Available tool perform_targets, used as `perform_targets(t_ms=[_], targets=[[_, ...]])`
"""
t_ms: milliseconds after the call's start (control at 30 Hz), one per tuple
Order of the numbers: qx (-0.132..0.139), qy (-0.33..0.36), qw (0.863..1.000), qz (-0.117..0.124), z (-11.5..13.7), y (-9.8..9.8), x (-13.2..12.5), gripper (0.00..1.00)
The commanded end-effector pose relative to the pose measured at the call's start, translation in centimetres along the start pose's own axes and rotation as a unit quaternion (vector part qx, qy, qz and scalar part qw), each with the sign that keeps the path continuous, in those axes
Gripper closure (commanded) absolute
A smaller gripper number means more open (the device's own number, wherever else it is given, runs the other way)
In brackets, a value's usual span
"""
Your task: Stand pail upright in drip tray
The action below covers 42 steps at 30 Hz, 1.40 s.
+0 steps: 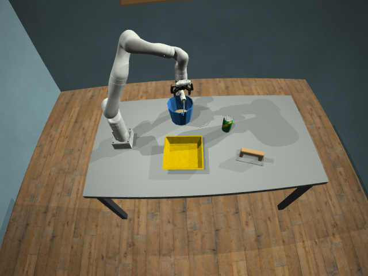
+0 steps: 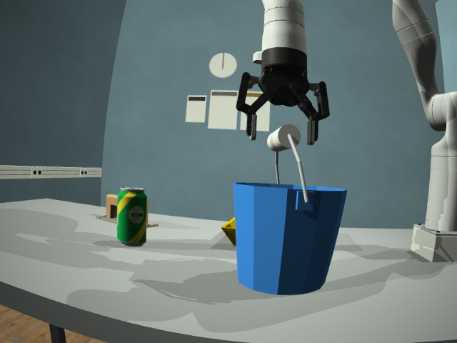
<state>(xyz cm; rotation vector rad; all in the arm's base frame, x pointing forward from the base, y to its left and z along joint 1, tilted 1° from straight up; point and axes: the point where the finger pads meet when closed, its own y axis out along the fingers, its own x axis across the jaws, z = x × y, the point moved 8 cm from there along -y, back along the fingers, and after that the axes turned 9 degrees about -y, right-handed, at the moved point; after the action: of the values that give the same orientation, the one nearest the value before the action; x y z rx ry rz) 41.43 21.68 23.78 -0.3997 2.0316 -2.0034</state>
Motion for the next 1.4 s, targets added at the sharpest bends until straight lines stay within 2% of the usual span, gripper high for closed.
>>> perform_targets(t_ms=[0, 1300, 1333, 1367], targets=[[0.000, 0.000, 1.000, 0.000, 0.00, 0.07, 0.00, 0.00], [0.000, 0.000, 1.000, 0.000, 0.00, 0.08, 0.00, 0.00], [0.000, 0.000, 1.000, 0.000, 0.00, 0.08, 0.00, 0.90], [0.000, 0.000, 1.000, 0.000, 0.00, 0.08, 0.00, 0.90]])
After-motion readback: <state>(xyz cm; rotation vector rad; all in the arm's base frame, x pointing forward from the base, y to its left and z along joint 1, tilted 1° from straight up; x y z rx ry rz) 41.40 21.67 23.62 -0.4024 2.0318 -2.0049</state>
